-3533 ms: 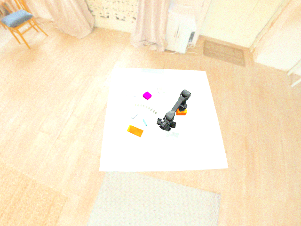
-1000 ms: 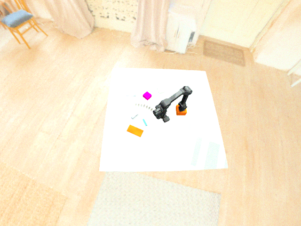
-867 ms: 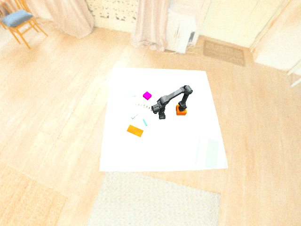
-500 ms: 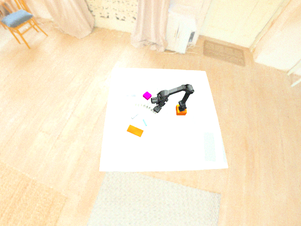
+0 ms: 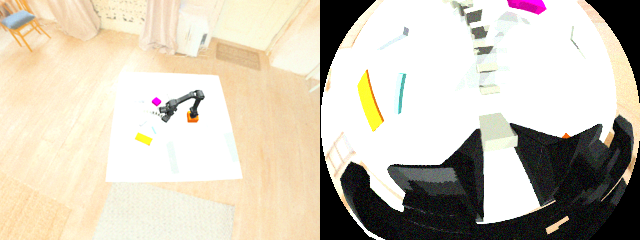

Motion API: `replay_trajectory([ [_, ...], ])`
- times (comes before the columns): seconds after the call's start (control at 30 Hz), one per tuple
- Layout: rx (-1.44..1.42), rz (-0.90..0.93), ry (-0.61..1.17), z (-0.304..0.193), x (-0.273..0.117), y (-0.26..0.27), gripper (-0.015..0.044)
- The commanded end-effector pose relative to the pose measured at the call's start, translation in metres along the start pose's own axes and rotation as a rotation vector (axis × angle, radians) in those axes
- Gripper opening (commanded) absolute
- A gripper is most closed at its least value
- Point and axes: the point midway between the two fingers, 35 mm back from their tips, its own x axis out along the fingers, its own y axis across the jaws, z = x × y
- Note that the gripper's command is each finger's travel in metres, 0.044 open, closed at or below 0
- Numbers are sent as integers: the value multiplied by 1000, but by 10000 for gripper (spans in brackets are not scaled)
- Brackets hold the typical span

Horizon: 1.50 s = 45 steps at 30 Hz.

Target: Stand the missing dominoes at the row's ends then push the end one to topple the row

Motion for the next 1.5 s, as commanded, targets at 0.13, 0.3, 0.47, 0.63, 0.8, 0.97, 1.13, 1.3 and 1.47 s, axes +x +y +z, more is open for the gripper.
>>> replay_trajectory([
  [0.13,1,-8,10,-3,40,-3,107],
  [0.3,1,-8,11,-7,65,-7,107],
  [0.47,1,-8,11,-8,72,-8,107],
  [0.63,1,-8,11,-8,72,-8,107],
  [0.8,1,-8,11,-8,72,-8,133],
  [0.97,1,-8,11,-8,72,-8,265],
  [1.13,1,-8,11,-8,72,-8,396],
  [1.3,1,-8,11,-7,70,-8,440],
  [1.47,2,-8,9,-1,1,-1,440],
])
